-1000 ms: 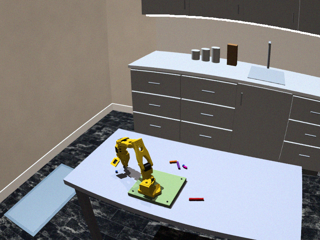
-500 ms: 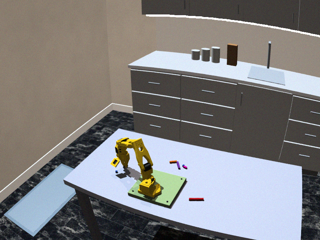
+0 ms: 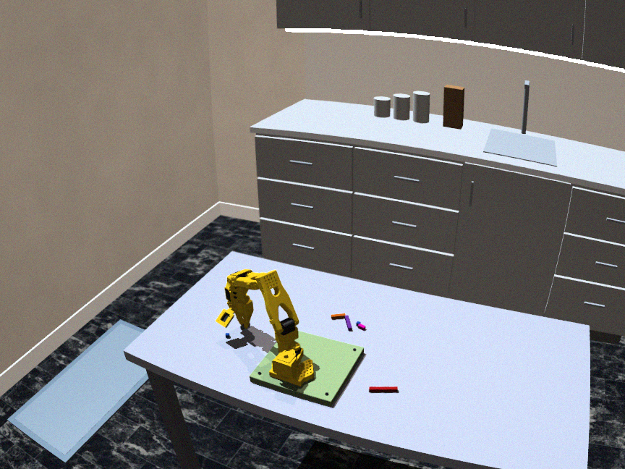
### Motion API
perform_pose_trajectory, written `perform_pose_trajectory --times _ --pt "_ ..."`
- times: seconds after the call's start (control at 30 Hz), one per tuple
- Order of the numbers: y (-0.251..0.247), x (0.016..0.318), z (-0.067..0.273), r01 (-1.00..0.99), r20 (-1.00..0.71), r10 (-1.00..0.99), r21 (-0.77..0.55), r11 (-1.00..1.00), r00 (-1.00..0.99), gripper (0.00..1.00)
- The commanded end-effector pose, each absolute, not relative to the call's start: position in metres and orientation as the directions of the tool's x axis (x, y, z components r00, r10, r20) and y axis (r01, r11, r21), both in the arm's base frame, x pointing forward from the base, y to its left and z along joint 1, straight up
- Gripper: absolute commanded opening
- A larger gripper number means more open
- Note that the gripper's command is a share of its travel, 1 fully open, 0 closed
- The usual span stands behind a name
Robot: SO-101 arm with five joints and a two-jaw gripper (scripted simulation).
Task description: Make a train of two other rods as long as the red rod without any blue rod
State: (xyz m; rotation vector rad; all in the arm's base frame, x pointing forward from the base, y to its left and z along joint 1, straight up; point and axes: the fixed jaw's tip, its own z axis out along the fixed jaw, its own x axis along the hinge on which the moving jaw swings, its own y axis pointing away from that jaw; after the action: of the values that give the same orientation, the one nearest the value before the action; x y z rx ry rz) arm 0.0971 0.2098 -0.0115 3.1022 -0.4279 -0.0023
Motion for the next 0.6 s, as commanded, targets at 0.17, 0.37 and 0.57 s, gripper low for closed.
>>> perform_pose_trajectory --times 0.17,0.37,0.57 --pt "0.2061 0.0951 -0.017 -0.28 -0.005 -0.281 0.033 -0.959 0.96 0.0" --pt "0.2061 0.0951 -0.017 -0.28 -0.005 -0.281 0.033 -0.959 0.96 0.0" --pt "0.2061 0.0951 -0.017 -0.28 -0.005 -0.281 0.033 -0.959 0.96 0.01"
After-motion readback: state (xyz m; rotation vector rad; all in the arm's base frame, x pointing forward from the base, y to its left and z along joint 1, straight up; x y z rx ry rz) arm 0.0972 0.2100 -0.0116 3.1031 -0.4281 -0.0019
